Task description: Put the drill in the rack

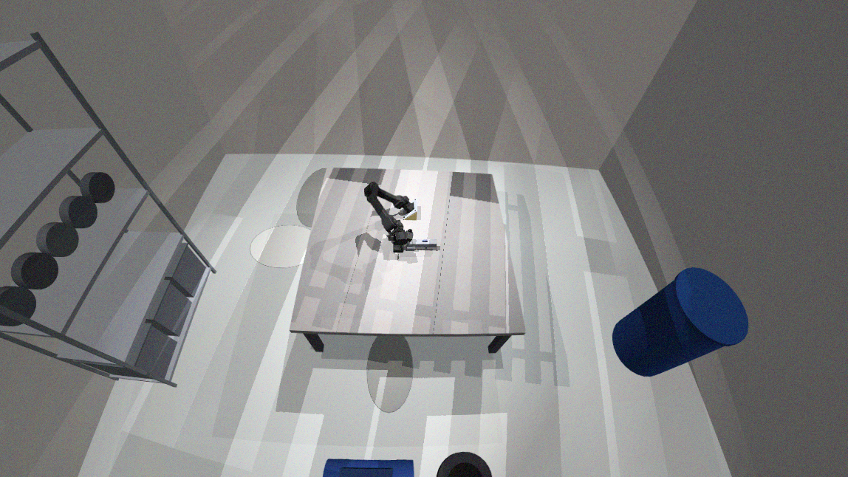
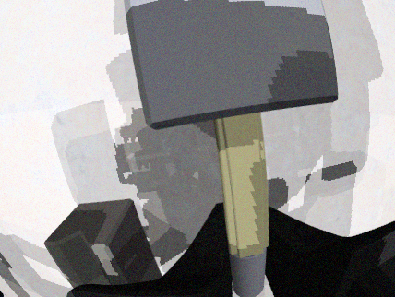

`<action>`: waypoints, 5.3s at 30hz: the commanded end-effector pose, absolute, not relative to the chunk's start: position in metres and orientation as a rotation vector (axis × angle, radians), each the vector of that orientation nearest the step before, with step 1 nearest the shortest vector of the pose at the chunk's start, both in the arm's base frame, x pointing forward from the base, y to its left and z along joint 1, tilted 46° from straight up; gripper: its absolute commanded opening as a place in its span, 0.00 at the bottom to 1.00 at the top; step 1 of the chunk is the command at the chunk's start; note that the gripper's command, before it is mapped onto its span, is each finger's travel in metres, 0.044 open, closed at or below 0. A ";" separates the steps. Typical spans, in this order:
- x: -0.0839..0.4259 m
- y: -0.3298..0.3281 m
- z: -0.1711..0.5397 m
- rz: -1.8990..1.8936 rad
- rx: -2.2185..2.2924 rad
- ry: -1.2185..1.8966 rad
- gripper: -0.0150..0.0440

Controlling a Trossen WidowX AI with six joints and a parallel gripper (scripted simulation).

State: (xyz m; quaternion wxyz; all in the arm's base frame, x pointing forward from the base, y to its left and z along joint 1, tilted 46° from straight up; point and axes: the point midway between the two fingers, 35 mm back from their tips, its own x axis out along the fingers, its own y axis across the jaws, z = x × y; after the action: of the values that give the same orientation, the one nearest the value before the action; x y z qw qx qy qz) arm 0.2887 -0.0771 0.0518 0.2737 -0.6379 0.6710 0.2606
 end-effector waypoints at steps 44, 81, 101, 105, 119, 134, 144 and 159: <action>0.289 -0.075 0.053 0.703 -1.711 1.802 0.25; 0.289 -0.075 0.053 0.703 -1.711 1.802 0.25; 0.288 -0.085 0.062 0.702 -1.712 1.802 0.25; 0.288 -0.088 0.066 0.702 -1.712 1.803 0.25; 0.288 -0.101 0.081 0.701 -1.713 1.803 0.25; 0.288 -0.115 0.096 0.700 -1.713 1.804 0.25; 0.287 -0.124 0.106 0.700 -1.714 1.804 0.25; 0.286 -0.117 0.104 0.700 -1.713 1.804 0.25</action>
State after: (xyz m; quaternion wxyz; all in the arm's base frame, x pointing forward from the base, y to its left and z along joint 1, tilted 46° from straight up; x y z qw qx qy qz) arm 0.2856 -0.1195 0.1021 0.2730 -0.6357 0.6725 0.2628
